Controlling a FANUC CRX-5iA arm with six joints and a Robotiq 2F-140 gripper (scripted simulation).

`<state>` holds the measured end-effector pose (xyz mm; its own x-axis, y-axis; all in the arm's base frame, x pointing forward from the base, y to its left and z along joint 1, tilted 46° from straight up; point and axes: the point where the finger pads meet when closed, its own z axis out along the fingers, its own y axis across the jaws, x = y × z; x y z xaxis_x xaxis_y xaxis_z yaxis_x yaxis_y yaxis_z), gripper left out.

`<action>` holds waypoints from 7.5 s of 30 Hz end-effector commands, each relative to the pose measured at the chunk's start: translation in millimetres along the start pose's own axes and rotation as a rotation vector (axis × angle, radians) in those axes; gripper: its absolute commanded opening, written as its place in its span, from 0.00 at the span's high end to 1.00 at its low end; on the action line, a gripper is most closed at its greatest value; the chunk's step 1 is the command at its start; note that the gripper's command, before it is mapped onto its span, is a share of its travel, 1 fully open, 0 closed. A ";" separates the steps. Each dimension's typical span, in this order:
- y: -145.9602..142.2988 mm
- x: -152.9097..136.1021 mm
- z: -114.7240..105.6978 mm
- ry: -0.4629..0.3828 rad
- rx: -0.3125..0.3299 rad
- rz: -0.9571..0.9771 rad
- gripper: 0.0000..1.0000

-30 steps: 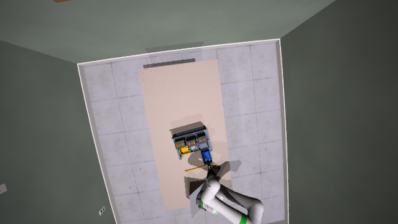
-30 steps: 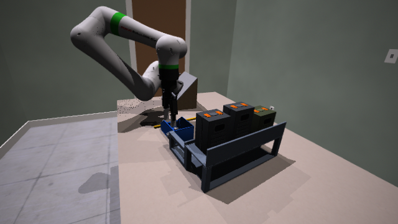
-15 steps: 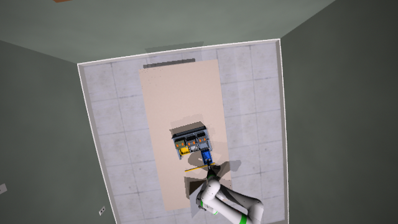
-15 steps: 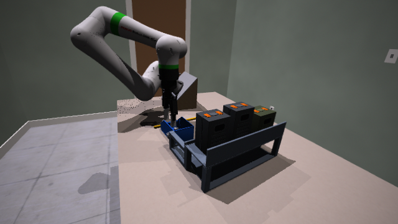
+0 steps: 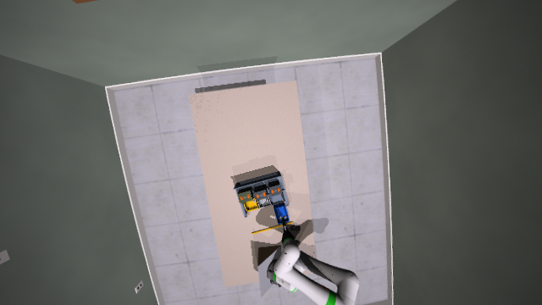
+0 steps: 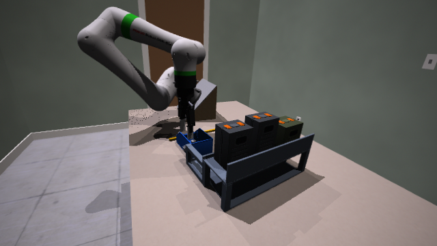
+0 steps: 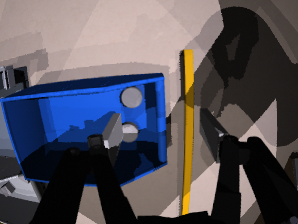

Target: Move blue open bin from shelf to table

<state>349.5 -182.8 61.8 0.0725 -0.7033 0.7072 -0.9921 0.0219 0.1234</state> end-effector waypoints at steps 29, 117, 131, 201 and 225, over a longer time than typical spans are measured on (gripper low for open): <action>-0.1 -0.1 -40.2 0.000 0.000 0.000 0.43; -0.1 -0.1 -92.4 0.000 0.000 0.000 0.43; -0.1 -0.1 -92.4 0.000 0.000 0.000 0.43; -0.1 -0.1 -92.4 0.000 0.000 0.000 0.43; -0.1 -0.1 -92.4 0.000 0.000 0.000 0.43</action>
<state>358.9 -117.3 126.0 0.0725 -0.7033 0.7072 -0.9921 0.0219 0.1234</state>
